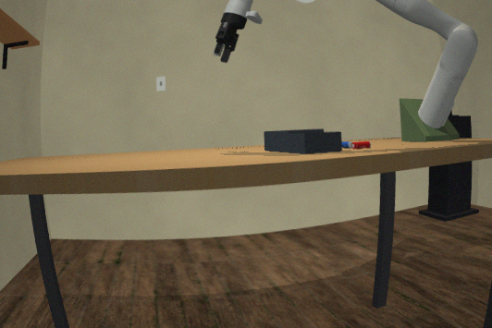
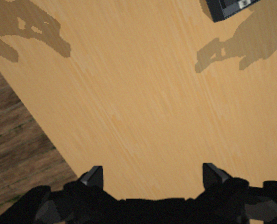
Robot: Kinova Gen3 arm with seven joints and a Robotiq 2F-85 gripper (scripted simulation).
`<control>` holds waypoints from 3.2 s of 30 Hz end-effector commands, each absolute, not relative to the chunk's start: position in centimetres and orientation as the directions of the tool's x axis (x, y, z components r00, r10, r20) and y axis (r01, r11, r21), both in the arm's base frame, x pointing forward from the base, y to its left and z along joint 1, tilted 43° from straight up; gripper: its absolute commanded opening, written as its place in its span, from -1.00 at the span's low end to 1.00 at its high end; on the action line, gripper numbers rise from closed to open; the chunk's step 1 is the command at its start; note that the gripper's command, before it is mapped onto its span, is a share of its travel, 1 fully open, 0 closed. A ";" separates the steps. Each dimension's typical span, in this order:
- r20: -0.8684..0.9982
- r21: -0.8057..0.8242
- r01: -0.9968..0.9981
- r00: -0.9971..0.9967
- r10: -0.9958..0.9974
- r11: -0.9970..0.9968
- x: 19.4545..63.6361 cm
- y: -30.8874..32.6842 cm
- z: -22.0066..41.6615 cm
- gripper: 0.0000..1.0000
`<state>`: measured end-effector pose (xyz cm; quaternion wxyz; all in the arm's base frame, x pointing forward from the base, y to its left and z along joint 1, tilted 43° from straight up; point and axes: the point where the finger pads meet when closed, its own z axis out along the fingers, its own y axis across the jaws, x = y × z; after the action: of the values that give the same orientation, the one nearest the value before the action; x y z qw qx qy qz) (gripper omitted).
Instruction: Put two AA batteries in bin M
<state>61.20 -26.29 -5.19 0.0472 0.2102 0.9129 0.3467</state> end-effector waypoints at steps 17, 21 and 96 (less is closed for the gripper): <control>0.057 0.652 0.351 -0.907 0.418 0.672 61.2 -26.4 -5.1 1.00; 0.057 0.652 0.351 -0.907 0.418 0.672 60.9 -24.2 -7.5 -0.82; 0.058 0.676 -0.034 -0.993 -0.099 0.736 37.5 -6.7 9.1 -0.82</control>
<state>37.43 -6.53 8.94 -0.0472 -0.0363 0.9296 0.3637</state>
